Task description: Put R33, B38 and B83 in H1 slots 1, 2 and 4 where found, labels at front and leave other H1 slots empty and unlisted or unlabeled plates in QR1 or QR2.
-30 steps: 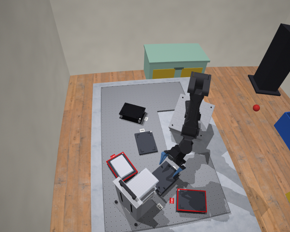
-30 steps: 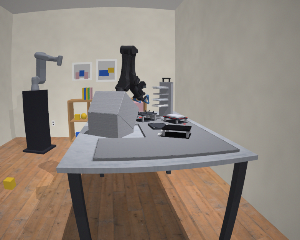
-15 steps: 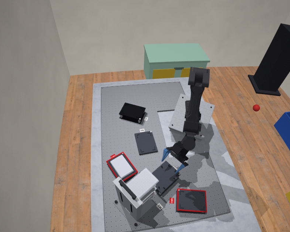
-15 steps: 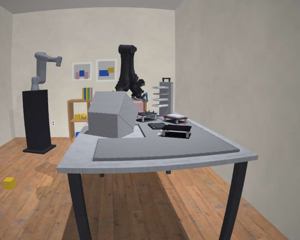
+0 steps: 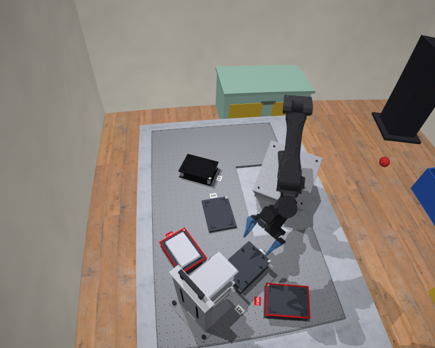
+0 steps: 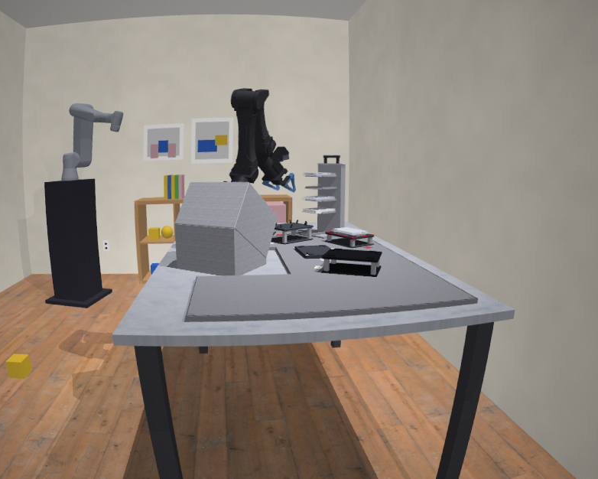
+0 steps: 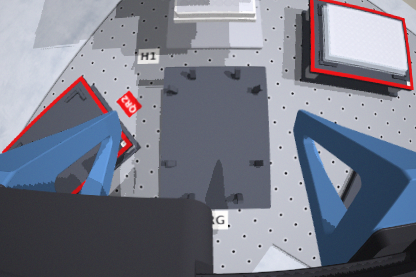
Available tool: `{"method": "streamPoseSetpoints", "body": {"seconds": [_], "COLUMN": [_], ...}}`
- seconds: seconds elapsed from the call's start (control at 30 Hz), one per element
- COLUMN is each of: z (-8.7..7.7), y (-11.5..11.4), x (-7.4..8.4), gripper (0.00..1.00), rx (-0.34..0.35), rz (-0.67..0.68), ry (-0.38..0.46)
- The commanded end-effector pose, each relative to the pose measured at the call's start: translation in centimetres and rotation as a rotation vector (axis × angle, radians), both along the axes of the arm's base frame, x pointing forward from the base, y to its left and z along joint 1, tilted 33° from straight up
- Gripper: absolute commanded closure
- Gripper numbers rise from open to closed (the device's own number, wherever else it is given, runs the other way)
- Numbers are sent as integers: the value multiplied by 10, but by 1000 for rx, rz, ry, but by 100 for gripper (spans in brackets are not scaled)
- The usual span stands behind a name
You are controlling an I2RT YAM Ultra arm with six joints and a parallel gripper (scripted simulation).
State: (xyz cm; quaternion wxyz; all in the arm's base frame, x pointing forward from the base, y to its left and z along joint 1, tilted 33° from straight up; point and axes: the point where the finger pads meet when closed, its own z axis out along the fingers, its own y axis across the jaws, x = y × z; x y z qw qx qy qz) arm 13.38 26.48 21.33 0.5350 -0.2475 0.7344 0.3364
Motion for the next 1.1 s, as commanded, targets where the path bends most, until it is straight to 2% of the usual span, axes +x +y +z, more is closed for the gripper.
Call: {"method": "streamPoseSetpoints", "body": {"seconds": [0.0, 0.17, 0.2, 0.23, 0.67, 0.73, 0.77, 0.8, 1.0, 1.03, 1.07], "z": [15, 15, -18, -15, -52, -52, -26, -22, -22, -30, -31], "y": [-8, -9, -8, -5, 16, 16, 21, 20, 20, 22, 23], "x": [-2, -1, 3, 4, 13, 13, 13, 13, 13, 15, 16], "gripper": [0, 0, 0, 0, 0, 0, 0, 0, 0, 0, 0], "rx": [3, 1, -78, -54, -56, -56, 8, 22, 21, -8, -15], "rz": [-9, -12, -25, -26, -15, -15, -15, -17, -18, -16, -15], "ry": [1, -1, 11, 6, 6, 6, -6, -10, -10, -5, -5]}}
